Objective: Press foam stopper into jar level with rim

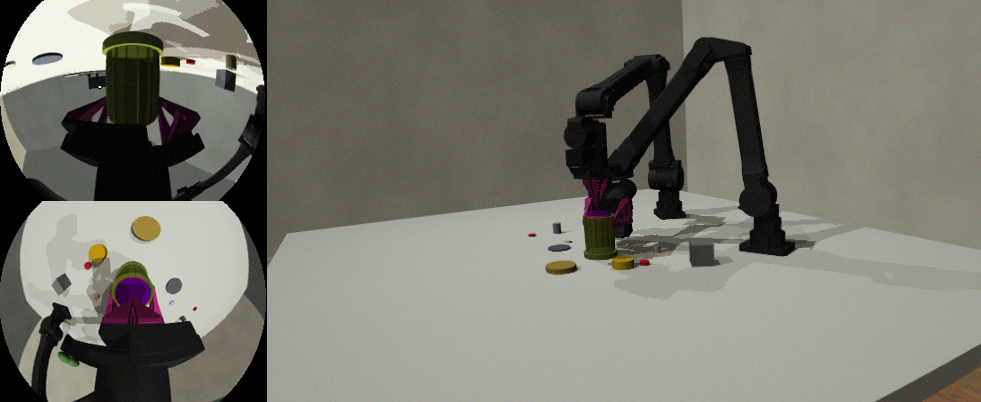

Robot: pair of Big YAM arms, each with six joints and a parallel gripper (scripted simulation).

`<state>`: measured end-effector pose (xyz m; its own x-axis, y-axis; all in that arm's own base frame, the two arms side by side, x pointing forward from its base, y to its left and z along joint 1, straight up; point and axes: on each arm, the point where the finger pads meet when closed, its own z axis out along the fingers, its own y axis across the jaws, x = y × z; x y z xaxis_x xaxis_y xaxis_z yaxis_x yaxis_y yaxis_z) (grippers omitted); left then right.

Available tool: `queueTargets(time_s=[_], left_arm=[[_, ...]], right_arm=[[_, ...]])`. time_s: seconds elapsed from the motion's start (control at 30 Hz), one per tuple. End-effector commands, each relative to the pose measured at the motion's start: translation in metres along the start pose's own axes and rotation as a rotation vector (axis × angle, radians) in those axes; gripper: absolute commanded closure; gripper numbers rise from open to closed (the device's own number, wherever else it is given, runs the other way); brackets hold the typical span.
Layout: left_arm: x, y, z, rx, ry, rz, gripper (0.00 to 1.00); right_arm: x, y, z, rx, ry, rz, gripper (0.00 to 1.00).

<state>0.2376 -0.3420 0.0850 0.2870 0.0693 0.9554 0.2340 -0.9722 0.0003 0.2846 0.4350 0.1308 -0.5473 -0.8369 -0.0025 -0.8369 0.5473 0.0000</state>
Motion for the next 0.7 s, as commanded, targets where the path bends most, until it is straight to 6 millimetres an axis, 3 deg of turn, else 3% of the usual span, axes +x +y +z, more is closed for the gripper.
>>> queueTargets(time_s=[0.0, 0.1, 0.23, 0.43, 0.47, 0.57, 0.67], left_arm=[[0.007, 0.005, -0.006, -0.021, 0.001, -0.043, 0.36], [0.007, 0.005, -0.006, -0.021, 0.001, -0.043, 0.36], [0.007, 0.005, -0.006, -0.021, 0.001, -0.043, 0.36], [0.007, 0.005, -0.006, -0.021, 0.001, -0.043, 0.36], [0.007, 0.005, -0.006, -0.021, 0.001, -0.043, 0.36], [0.007, 0.005, -0.006, -0.021, 0.001, -0.043, 0.36], [0.007, 0.005, -0.006, -0.021, 0.001, -0.043, 0.36]], right_arm=[[-0.003, -0.004, 0.013, 0.002, 0.005, 0.001, 1.00], [-0.004, -0.004, 0.017, 0.002, 0.003, 0.002, 1.00], [-0.005, -0.004, 0.000, 0.002, -0.032, 0.002, 1.00], [-0.004, -0.004, 0.009, 0.002, -0.016, 0.002, 1.00], [-0.010, -0.002, 0.001, 0.002, -0.034, 0.001, 1.00], [-0.002, -0.004, 0.020, 0.002, 0.003, 0.002, 1.00], [-0.003, -0.004, 0.022, 0.002, 0.005, 0.002, 1.00]])
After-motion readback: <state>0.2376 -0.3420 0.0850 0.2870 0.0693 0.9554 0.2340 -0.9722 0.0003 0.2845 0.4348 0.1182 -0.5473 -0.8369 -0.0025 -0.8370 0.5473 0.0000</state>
